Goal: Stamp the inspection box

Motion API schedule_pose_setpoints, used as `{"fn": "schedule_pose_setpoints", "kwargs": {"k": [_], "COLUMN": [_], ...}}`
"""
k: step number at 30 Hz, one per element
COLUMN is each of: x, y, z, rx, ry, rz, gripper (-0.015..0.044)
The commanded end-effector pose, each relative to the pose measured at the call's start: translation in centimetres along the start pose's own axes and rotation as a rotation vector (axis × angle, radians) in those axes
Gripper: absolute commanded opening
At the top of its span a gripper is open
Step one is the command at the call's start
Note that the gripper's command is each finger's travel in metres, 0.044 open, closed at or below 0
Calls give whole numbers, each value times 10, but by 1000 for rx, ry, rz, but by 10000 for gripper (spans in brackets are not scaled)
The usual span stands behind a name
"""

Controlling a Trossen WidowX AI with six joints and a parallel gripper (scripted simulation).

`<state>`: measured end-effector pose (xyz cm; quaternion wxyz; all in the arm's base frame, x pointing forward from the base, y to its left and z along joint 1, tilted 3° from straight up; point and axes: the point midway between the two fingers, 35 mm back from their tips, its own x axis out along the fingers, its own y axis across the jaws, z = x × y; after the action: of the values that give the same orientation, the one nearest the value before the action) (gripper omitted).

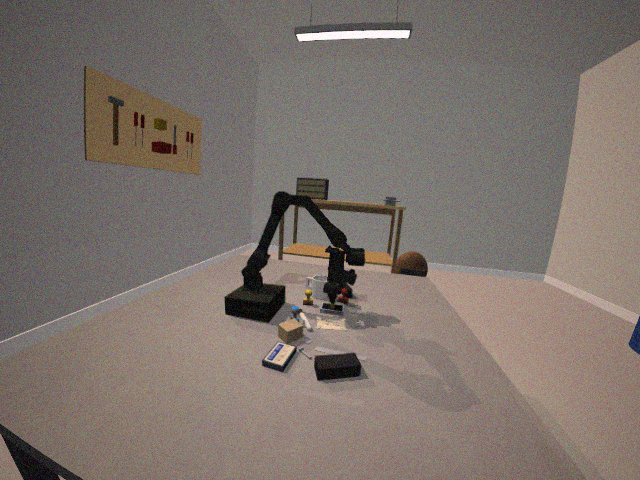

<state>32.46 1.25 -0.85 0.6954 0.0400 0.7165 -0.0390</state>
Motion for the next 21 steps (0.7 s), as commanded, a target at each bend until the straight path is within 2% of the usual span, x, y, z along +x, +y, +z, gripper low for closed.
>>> {"fn": "schedule_pose_setpoints", "kwargs": {"k": [1,21], "x": [2,-3], "y": [1,1], "z": [1,1], "rx": [0,0], "ry": [-1,-1], "rz": [6,6], "gripper": [0,0]}}
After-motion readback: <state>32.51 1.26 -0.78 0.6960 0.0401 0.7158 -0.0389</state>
